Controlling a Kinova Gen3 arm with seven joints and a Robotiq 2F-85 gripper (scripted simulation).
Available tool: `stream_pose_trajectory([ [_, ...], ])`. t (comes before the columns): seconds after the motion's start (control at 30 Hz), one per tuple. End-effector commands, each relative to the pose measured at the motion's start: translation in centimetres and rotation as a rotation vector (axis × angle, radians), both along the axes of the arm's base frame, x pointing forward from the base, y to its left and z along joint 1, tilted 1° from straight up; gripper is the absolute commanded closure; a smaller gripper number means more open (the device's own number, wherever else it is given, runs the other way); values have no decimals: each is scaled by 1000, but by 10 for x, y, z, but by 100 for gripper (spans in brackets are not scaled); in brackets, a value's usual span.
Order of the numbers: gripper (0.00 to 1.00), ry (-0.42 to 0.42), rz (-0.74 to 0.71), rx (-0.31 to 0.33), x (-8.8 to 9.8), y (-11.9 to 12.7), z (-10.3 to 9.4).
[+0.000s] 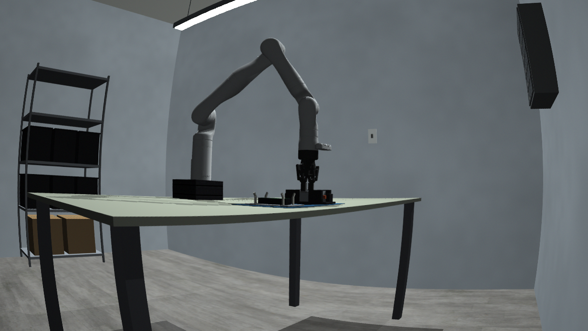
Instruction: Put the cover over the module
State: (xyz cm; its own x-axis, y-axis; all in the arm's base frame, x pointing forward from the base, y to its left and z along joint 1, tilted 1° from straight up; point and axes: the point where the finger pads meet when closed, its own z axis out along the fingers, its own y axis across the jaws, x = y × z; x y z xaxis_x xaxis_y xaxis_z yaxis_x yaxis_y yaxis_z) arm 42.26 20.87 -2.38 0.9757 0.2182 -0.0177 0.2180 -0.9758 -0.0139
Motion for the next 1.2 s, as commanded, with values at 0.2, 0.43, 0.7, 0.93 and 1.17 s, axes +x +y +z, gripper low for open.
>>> stream_pose_trajectory([
  [0.2,100,-3,0,2,1,0,25],
  [0.43,100,-3,0,2,1,0,31],
  [0.7,99,-1,0,1,1,0,30],
  [0.93,99,-1,0,1,1,0,30],
  [1.17,100,-1,0,1,1,0,30],
])
